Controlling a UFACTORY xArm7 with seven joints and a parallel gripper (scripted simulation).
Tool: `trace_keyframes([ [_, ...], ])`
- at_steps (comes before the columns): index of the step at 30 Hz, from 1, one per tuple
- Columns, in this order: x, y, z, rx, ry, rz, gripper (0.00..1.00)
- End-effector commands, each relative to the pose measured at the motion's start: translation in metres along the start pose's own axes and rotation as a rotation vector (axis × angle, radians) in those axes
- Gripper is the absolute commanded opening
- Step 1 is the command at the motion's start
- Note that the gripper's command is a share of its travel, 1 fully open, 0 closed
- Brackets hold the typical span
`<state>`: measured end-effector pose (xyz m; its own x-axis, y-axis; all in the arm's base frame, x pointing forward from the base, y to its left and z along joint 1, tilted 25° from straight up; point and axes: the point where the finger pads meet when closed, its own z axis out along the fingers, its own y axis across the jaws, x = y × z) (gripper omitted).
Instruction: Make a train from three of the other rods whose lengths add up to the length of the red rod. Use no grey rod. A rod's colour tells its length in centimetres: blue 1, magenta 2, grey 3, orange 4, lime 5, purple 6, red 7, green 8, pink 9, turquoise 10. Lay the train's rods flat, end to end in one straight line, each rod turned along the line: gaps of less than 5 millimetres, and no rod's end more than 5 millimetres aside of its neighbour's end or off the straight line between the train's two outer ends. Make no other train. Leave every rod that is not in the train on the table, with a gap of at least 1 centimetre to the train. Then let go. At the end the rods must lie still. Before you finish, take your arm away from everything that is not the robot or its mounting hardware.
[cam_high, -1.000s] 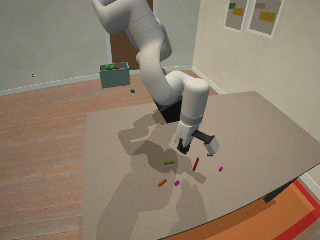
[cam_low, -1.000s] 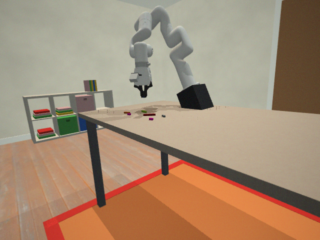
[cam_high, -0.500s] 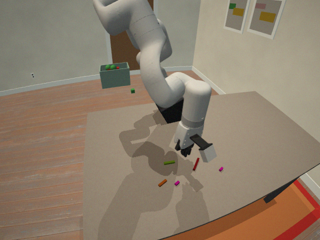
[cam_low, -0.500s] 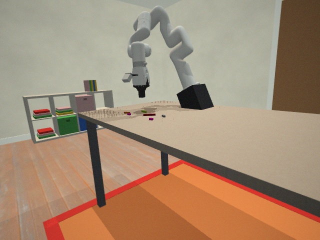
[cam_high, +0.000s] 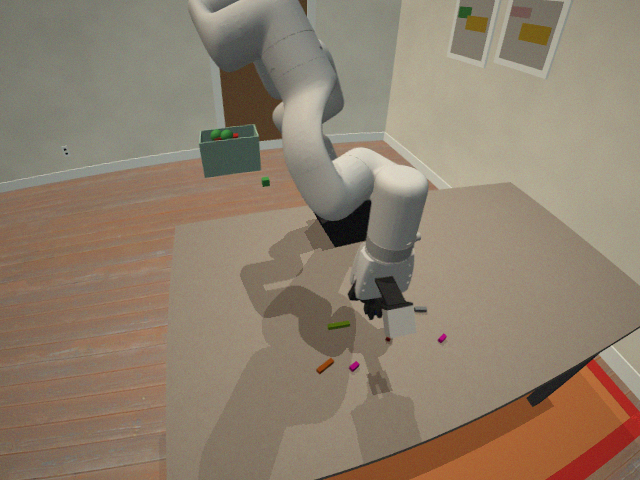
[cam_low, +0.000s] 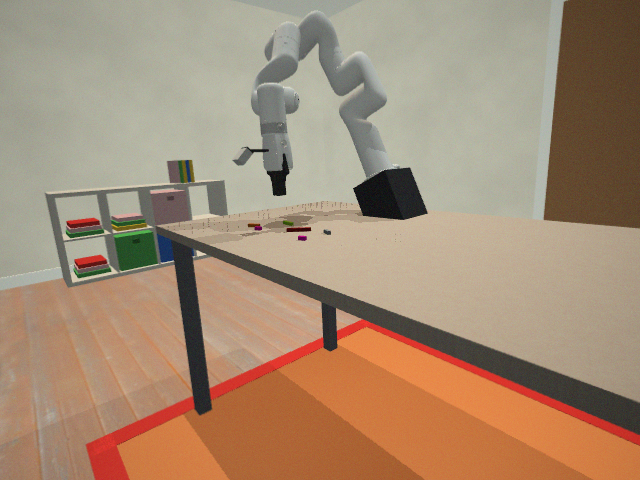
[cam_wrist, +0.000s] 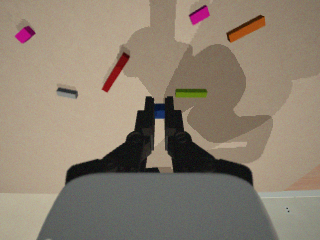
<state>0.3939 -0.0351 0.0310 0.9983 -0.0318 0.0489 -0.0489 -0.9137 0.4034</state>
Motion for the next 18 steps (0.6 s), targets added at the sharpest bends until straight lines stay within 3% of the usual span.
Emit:
trace_keyframes([
  [1,0.008,-0.001,-0.001,-0.010,0.012,0.166,0.04],
  [18,0.025,-0.001,-0.002,-0.008,0.015,0.586,0.04],
])
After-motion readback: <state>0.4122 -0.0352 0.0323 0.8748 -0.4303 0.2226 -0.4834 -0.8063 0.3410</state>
